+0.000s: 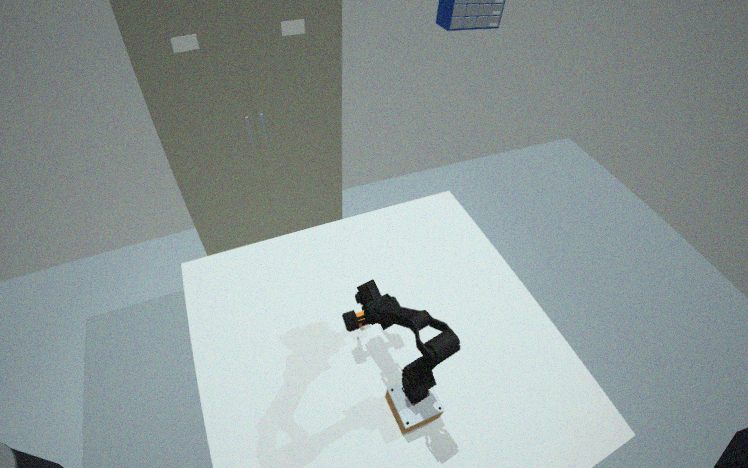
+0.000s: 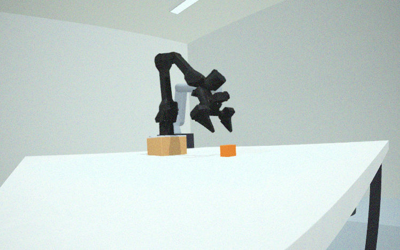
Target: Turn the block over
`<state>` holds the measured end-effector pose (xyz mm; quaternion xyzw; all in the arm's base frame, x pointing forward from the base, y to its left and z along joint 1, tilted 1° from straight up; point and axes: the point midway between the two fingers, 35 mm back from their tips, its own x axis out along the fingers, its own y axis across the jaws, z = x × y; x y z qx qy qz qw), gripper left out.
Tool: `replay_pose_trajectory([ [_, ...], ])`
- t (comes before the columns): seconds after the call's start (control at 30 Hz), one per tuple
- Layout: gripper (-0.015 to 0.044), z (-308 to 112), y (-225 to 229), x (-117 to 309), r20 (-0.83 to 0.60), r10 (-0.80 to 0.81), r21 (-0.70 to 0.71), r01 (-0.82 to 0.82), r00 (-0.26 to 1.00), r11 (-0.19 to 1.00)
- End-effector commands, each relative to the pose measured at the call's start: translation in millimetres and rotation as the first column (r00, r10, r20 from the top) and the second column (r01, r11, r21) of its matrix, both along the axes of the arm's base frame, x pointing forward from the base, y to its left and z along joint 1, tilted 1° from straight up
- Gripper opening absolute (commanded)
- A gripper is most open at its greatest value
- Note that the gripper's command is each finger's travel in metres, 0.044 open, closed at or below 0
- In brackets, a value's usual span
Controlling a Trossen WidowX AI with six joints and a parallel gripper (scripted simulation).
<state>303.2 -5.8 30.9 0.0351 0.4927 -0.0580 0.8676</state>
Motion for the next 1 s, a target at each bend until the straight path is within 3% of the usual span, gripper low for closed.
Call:
replay_pose_trajectory([
  [0.0,0.044,5.3,-0.4,8.6,-0.071,0.001,0.011,-0.001,0.997,1.0],
  [0.43,0.044,24.3,-4.1,37.3,-0.494,0.02,0.074,0.019,0.869,0.997],
  [0.6,0.044,21.8,-4.1,37.6,-0.499,0.02,0.075,0.02,0.866,0.997],
  [0.7,0.044,-7.6,-3.8,37.9,-0.499,0.02,0.075,0.02,0.866,0.997],
  [0.97,0.044,-25.5,-3.7,37.8,-0.499,0.02,0.075,0.02,0.866,0.997],
])
